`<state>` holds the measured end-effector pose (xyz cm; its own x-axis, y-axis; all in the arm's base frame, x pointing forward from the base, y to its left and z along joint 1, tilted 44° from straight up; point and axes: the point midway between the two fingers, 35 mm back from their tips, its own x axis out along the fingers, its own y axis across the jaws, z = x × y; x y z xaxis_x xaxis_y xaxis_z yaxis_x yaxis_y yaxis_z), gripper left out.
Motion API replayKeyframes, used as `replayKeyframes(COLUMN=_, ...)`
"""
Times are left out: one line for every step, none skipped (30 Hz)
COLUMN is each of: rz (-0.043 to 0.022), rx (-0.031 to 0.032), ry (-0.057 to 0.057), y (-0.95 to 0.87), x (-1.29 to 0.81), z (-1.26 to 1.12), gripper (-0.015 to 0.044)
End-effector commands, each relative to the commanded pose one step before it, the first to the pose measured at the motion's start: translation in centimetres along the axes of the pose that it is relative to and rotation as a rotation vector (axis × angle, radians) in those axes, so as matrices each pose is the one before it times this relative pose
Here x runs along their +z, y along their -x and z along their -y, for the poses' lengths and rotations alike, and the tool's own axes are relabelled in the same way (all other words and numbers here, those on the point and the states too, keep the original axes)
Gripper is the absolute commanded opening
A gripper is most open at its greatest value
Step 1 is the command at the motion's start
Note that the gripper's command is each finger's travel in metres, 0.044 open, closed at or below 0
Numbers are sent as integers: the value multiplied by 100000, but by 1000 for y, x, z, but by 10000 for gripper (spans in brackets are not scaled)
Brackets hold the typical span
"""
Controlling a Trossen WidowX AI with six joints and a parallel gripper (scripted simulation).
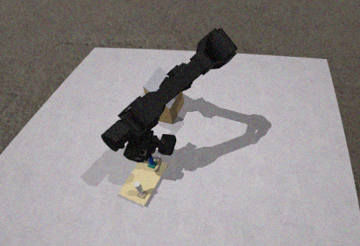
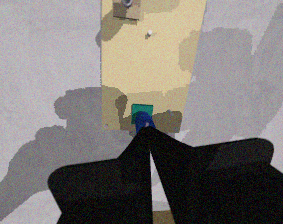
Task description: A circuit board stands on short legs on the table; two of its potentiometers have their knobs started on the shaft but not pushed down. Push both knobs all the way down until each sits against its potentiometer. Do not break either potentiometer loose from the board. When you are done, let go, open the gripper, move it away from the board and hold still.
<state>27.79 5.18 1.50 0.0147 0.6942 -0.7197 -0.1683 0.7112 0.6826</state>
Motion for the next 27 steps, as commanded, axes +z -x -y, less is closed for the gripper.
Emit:
replayKeyframes(rz=-750, rx=533, ry=1424, y=-674, x=135, z=-103, gripper=0)
replayKeyframes(rz=0, rx=0, ry=0, y=0, x=0, z=0, gripper=0)
replayKeyframes(rz=0, rx=0, ry=0, y=0, x=0, z=0, gripper=0)
replayKeyframes(rz=0, rx=0, ry=0, y=0, x=0, z=0, gripper=0)
replayKeyframes(rz=0, rx=0, ry=0, y=0, x=0, z=0, gripper=0)
replayKeyframes(rz=0, rx=0, ry=0, y=0, x=0, z=0, gripper=0)
replayKeyframes(rz=0, rx=1, ry=0, y=-17, x=0, z=0, gripper=0)
replayKeyframes(rz=0, rx=2, ry=0, y=-36, x=0, z=0, gripper=0)
replayKeyframes(rz=0, rx=1, ry=0, y=-22, x=0, z=0, gripper=0)
replayKeyframes(rz=0, rx=0, ry=0, y=0, x=0, z=0, gripper=0)
replayKeyframes(rz=0, rx=0, ry=0, y=0, x=0, z=0, gripper=0)
replayKeyframes(rz=0, rx=-3, ry=0, y=27, x=1, z=1, gripper=0)
replayKeyframes(rz=0, rx=-6, ry=0, y=51, x=2, z=2, gripper=0)
replayKeyframes(rz=-1, rx=-8, ry=-1, y=77, x=3, z=3, gripper=0)
replayKeyframes(rz=-1, rx=-10, ry=-1, y=103, x=4, z=4, gripper=0)
replayKeyframes(rz=-1, rx=-11, ry=-1, y=122, x=4, z=4, gripper=0)
replayKeyframes(rz=-1, rx=-12, ry=-1, y=139, x=4, z=4, gripper=0)
replayKeyframes(rz=-2, rx=-12, ry=-1, y=154, x=4, z=4, gripper=0)
replayKeyframes(rz=-2, rx=-12, ry=-1, y=163, x=3, z=4, gripper=0)
replayKeyframes(rz=-2, rx=-10, ry=-1, y=155, x=2, z=3, gripper=0)
replayKeyframes(rz=-2, rx=-9, ry=-1, y=159, x=2, z=2, gripper=0)
replayKeyframes(rz=-2, rx=-8, ry=-1, y=165, x=1, z=2, gripper=0)
replayKeyframes(rz=-2, rx=-7, ry=-1, y=154, x=0, z=1, gripper=0)
replayKeyframes(rz=-2, rx=-6, ry=-1, y=159, x=0, z=1, gripper=0)
replayKeyframes(rz=-2, rx=-5, ry=0, y=148, x=-1, z=1, gripper=0)
replayKeyframes(rz=-2, rx=-4, ry=0, y=151, x=-1, z=0, gripper=0)
replayKeyframes(rz=-2, rx=-3, ry=0, y=153, x=-2, z=0, gripper=0)
